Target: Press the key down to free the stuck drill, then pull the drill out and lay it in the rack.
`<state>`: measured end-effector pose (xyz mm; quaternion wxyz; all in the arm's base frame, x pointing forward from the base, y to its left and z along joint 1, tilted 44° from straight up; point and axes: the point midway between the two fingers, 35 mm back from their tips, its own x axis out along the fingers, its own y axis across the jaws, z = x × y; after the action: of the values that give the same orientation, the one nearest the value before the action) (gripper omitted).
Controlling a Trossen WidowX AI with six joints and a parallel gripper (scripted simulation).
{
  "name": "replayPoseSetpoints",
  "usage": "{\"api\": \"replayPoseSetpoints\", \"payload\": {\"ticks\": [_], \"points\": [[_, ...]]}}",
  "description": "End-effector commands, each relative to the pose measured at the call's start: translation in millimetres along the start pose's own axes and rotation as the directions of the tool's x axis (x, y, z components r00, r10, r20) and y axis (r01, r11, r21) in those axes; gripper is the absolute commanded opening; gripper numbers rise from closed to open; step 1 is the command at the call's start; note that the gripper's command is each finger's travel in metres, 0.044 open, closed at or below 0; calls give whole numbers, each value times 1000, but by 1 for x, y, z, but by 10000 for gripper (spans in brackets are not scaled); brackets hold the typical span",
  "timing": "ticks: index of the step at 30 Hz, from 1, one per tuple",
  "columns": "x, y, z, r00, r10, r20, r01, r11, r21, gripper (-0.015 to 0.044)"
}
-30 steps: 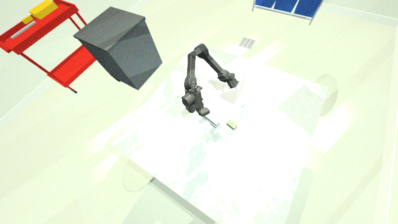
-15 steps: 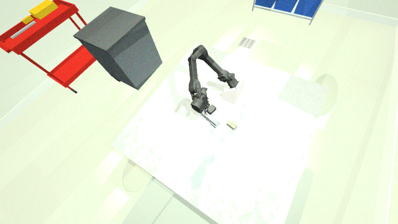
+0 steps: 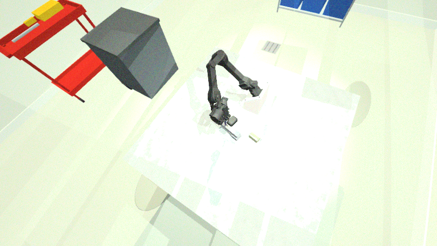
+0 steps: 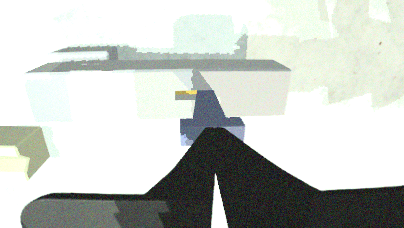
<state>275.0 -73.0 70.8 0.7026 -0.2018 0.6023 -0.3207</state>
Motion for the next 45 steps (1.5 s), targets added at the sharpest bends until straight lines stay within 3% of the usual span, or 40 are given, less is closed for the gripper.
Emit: {"api": "replayPoseSetpoints", "payload": {"ticks": [1,45], "points": [[4,0,0,1000,-4,-5,4,1000,-6,0],[21,-1,-5,1000,-4,-5,4,1000,-7,0]]}}
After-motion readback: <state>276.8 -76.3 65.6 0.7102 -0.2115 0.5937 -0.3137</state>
